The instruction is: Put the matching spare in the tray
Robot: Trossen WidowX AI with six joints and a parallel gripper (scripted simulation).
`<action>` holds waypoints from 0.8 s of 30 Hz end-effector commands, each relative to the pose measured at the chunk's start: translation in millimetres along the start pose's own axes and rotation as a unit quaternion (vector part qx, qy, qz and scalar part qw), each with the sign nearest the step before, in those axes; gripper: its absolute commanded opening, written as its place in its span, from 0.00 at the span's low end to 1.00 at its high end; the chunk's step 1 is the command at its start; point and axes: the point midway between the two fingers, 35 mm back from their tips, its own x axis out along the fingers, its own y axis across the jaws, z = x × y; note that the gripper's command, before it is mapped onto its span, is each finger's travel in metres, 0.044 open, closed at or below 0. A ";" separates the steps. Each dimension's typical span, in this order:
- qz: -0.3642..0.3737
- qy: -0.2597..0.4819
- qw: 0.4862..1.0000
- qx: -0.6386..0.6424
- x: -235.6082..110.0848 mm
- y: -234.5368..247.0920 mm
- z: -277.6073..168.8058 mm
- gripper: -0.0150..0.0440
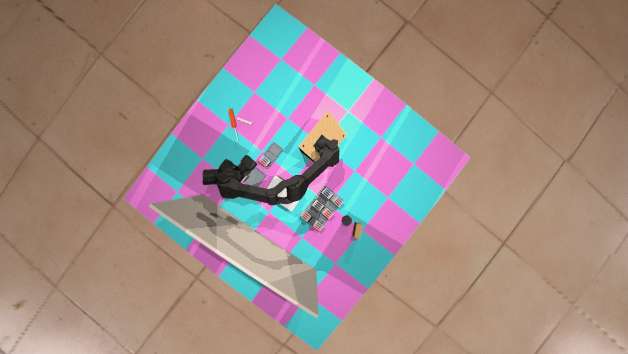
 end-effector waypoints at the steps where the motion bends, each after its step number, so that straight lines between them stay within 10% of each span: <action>1: 0.004 0.002 1.000 0.004 3.3 0.0 0.9 0.25; 24: 0.004 0.002 1.000 0.004 29.2 2.0 1.4 0.25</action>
